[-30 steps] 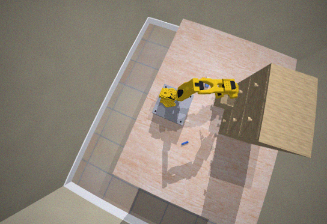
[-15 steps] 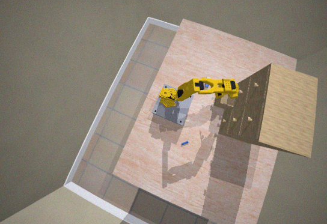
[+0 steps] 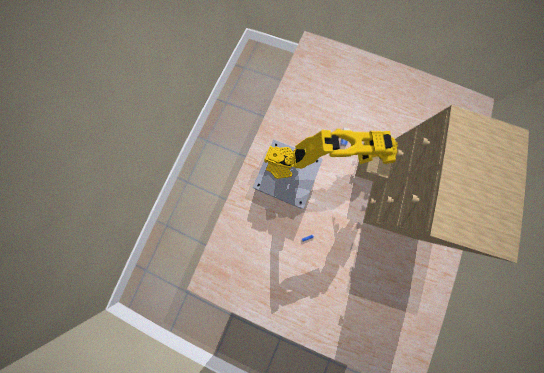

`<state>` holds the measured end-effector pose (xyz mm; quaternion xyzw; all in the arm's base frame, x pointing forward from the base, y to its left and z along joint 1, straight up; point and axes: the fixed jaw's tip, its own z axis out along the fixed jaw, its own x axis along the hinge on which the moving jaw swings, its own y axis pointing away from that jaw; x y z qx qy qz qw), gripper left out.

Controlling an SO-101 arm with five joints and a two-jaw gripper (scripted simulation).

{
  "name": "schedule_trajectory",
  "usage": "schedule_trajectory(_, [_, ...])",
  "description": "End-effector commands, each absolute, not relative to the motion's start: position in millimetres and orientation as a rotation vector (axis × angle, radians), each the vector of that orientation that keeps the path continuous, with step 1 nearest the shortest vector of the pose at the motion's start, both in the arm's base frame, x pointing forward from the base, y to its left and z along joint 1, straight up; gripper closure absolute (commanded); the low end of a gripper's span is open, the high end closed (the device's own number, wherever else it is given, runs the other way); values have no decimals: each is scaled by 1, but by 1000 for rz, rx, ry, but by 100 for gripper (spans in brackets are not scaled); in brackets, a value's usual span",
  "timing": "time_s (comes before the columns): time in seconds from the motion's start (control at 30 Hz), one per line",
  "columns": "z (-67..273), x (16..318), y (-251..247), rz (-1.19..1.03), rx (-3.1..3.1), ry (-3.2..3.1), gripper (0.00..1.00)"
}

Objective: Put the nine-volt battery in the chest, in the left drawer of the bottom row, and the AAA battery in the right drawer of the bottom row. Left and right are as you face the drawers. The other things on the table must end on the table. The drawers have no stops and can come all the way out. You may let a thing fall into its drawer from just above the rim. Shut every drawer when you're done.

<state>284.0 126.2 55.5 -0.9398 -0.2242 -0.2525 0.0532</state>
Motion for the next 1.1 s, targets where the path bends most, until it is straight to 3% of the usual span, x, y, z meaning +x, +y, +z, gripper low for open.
schedule_trajectory(0.0, [56, 284, 130, -766, -2850, -680, 100])
schedule_trajectory(1.07, [28, 284, 128, -767, -2854, -672, 100])
